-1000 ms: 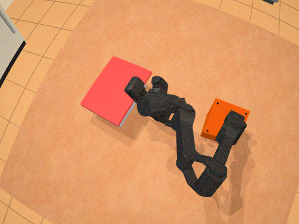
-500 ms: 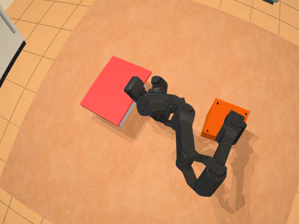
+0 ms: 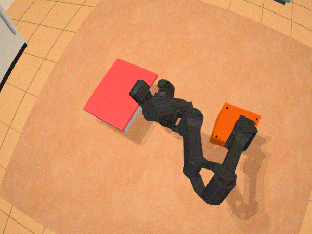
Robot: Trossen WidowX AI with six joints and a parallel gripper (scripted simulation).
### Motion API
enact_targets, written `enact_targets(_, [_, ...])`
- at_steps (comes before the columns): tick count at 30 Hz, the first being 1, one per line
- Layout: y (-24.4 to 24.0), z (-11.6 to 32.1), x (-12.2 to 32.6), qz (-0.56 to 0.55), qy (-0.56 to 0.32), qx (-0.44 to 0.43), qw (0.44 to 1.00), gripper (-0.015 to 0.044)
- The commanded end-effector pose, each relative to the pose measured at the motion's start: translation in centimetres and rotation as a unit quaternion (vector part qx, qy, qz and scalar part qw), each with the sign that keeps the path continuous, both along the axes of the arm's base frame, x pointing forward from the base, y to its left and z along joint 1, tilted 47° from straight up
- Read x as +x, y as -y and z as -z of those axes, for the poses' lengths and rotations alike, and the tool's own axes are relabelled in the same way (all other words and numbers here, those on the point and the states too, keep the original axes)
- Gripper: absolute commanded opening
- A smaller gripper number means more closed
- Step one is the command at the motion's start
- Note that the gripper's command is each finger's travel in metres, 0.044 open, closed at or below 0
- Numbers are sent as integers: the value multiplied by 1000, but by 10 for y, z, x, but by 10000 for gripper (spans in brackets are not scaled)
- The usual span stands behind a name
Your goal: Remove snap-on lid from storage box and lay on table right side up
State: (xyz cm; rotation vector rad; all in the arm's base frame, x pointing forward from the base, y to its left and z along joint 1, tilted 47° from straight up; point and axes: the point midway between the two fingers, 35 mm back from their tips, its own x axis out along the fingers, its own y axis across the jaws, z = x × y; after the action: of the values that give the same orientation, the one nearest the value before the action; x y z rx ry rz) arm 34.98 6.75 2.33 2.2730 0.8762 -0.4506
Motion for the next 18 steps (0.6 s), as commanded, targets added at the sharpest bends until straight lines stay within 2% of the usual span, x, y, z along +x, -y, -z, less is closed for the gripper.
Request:
enact_targets(1, [0,1,0,0,-1,0,1000,0])
enact_targets(18, [0,1,2,0,-1,0,1000,0])
